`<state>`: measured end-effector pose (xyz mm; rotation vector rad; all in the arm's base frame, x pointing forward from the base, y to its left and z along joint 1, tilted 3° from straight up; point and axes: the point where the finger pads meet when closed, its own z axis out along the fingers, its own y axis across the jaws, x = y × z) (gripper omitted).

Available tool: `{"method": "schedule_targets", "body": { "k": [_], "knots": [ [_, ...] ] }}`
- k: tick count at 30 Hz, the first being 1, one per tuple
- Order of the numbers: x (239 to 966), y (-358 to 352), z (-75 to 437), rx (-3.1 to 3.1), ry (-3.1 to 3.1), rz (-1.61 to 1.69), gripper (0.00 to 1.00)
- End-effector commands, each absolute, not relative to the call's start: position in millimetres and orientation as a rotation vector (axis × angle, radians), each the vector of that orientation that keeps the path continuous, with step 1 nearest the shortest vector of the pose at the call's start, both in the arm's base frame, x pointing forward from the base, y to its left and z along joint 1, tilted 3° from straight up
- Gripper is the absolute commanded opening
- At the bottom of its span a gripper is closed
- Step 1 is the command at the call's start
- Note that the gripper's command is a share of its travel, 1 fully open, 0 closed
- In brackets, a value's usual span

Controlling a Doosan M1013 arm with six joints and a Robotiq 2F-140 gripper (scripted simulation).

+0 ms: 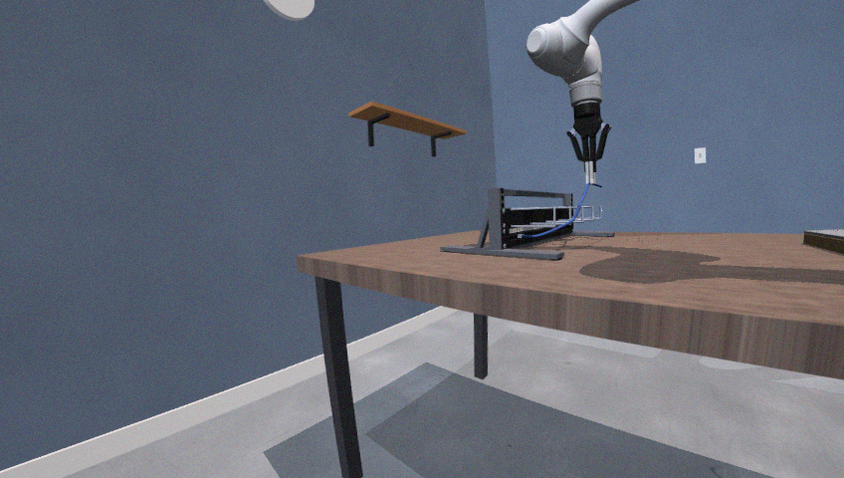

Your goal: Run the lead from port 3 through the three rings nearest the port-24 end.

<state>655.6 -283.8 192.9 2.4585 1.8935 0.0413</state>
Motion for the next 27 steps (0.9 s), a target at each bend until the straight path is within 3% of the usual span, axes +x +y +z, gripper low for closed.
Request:
{"method": "schedule_targets", "body": {
  "k": [1, 27],
  "knots": [
    [656.1, -288.0, 195.4, 2.452, 1.889, 0.037, 0.0],
    [656.6, -288.2, 184.6, 2.452, 1.889, 0.037, 0.0]
  ]
}}
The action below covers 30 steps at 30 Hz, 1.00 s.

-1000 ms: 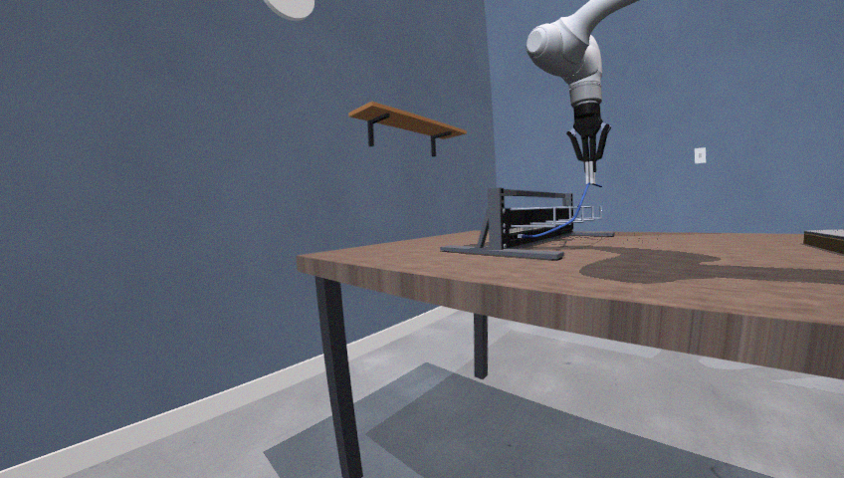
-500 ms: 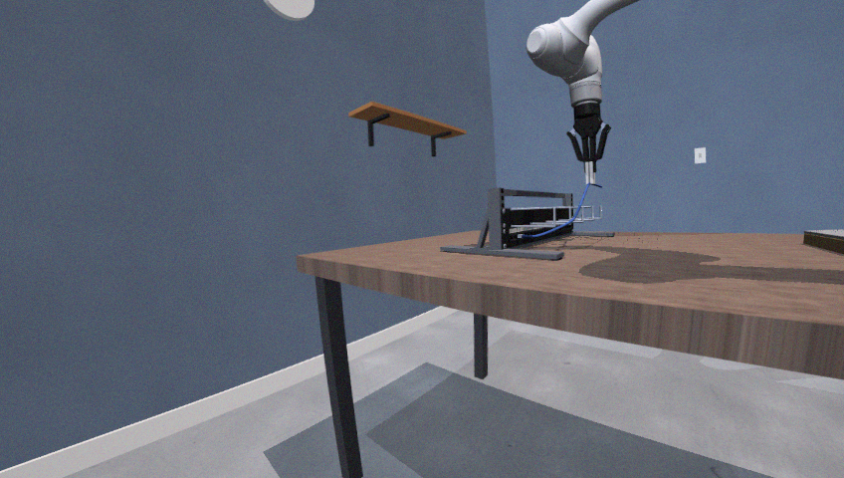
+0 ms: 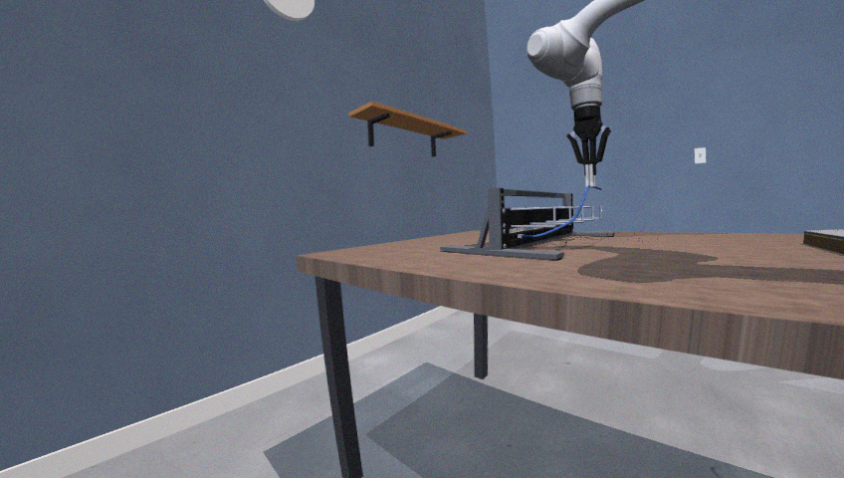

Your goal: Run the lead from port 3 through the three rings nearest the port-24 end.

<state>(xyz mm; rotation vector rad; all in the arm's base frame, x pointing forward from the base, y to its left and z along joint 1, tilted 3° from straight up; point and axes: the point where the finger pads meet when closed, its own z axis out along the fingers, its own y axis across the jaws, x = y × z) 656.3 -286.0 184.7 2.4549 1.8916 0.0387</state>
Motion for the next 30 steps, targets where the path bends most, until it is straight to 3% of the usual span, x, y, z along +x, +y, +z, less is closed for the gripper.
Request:
{"method": "schedule_targets", "body": {
  "k": [1, 30],
  "knots": [
    [656.7, -288.3, 183.4, 2.452, 1.889, 0.037, 0.0],
    [658.8, -289.3, 137.5, 2.452, 1.889, 0.037, 0.0]
  ]
}}
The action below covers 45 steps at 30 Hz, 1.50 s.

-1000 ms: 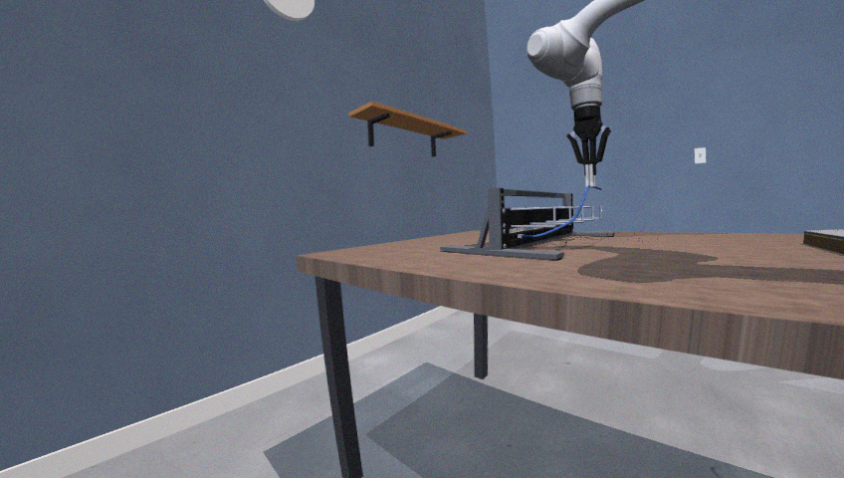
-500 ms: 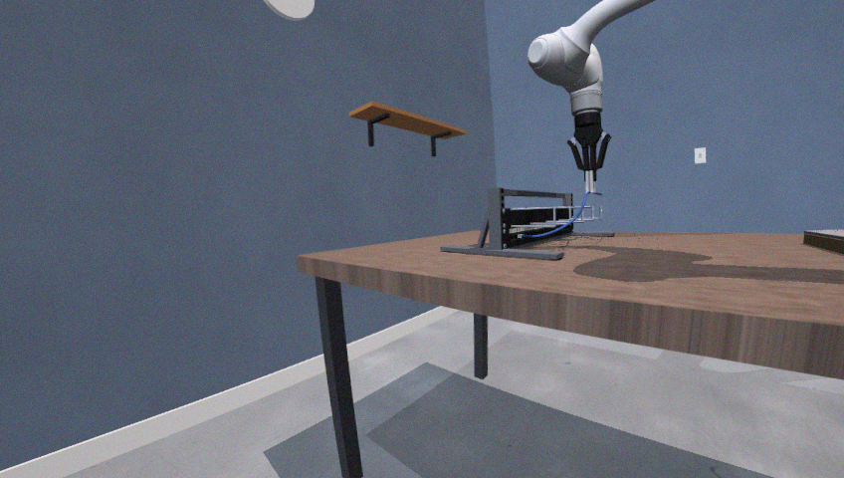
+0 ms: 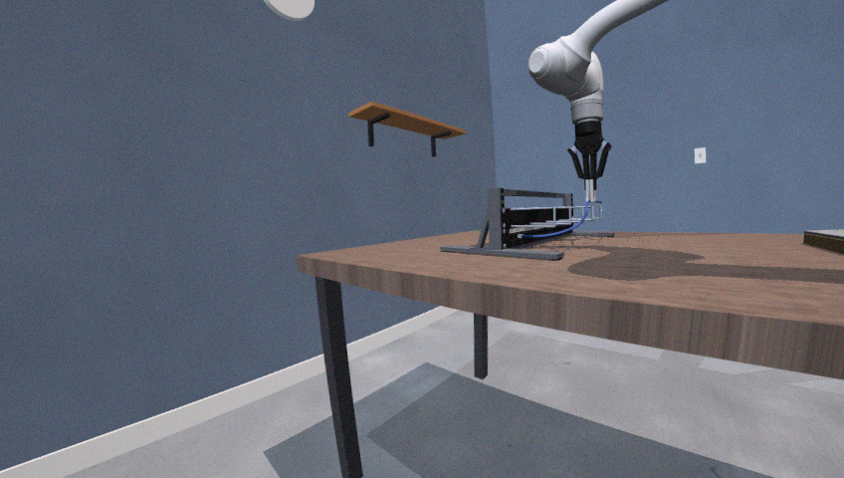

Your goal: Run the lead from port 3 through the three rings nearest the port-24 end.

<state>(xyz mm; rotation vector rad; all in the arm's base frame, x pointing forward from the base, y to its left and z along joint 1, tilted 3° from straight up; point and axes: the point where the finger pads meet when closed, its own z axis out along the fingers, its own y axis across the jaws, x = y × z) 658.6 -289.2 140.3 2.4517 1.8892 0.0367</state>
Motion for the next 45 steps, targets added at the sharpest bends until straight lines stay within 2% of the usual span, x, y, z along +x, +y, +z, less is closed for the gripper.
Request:
{"method": "schedule_targets", "body": {
  "k": [1, 22, 45],
  "knots": [
    [658.9, -289.3, 135.5, 2.452, 1.889, 0.037, 0.0],
    [660.4, -290.0, 105.6, 2.452, 1.889, 0.037, 0.0],
    [660.7, -290.2, 97.6, 2.452, 1.889, 0.037, 0.0]
  ]
}}
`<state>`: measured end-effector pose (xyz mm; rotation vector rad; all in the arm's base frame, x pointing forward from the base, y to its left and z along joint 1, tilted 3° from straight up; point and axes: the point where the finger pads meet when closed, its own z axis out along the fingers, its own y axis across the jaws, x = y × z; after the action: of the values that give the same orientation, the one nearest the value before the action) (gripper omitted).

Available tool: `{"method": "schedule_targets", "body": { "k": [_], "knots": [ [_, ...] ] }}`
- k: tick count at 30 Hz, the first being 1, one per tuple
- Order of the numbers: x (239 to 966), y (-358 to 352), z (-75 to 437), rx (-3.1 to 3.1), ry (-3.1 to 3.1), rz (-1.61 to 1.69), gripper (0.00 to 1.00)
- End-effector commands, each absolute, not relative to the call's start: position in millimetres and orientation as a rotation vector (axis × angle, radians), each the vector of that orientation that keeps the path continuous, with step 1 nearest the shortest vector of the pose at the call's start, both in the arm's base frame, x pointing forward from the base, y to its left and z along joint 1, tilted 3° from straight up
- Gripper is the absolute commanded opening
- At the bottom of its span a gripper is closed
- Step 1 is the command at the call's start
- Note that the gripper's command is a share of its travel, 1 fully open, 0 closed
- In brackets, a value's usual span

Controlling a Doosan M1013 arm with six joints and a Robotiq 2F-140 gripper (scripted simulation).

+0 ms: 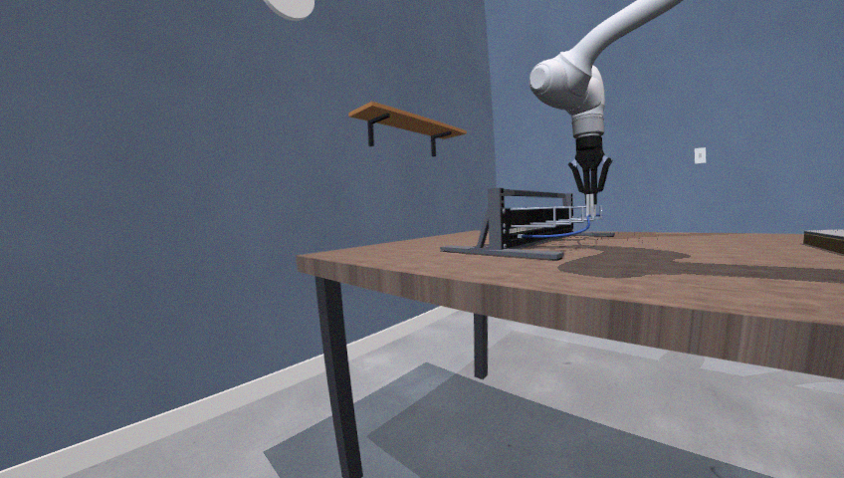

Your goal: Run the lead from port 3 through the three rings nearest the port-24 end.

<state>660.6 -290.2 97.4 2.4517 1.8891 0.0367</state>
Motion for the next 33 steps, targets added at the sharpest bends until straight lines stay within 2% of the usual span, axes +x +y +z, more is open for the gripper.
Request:
{"method": "schedule_targets", "body": {
  "k": [1, 33],
  "knots": [
    [660.7, -290.2, 97.6, 2.452, 1.889, 0.037, 0.0],
    [687.3, -297.1, 99.0, 2.452, 1.889, 0.037, 0.0]
  ]
}}
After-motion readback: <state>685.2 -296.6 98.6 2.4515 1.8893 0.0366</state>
